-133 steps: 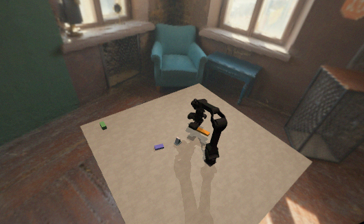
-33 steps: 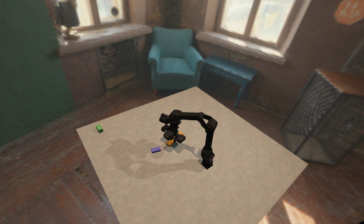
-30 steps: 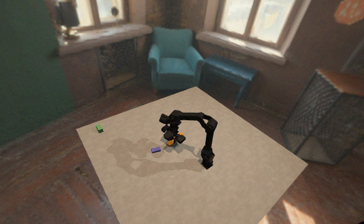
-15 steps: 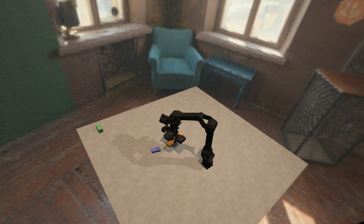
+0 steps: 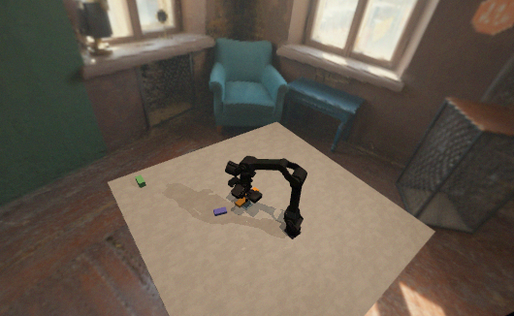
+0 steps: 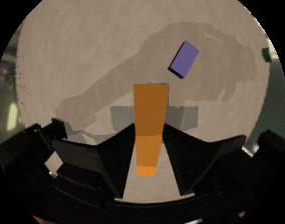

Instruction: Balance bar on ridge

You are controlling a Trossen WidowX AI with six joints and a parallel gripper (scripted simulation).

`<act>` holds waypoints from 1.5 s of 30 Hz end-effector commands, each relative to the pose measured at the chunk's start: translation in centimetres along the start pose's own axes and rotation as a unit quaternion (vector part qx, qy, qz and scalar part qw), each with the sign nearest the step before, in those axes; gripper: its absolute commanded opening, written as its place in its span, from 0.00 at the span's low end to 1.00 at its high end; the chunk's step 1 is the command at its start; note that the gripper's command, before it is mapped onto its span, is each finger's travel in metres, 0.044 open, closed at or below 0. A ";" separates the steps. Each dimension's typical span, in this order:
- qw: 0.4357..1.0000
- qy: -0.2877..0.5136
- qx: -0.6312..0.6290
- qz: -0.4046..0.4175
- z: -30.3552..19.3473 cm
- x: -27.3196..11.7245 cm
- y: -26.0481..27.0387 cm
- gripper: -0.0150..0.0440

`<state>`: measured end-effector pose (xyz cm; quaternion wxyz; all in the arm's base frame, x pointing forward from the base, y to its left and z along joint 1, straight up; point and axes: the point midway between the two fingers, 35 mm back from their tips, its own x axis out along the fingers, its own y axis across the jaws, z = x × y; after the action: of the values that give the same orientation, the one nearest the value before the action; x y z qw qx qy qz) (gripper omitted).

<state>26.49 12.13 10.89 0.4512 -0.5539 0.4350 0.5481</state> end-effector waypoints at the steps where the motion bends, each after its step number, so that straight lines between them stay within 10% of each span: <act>1: 1.000 0.001 -0.002 -0.001 0.0 0.0 0.0 0.25; 45: 1.000 0.001 -0.002 -0.001 -0.1 0.4 0.0 0.25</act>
<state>26.50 12.12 10.56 0.4517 -0.5542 0.4345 0.5478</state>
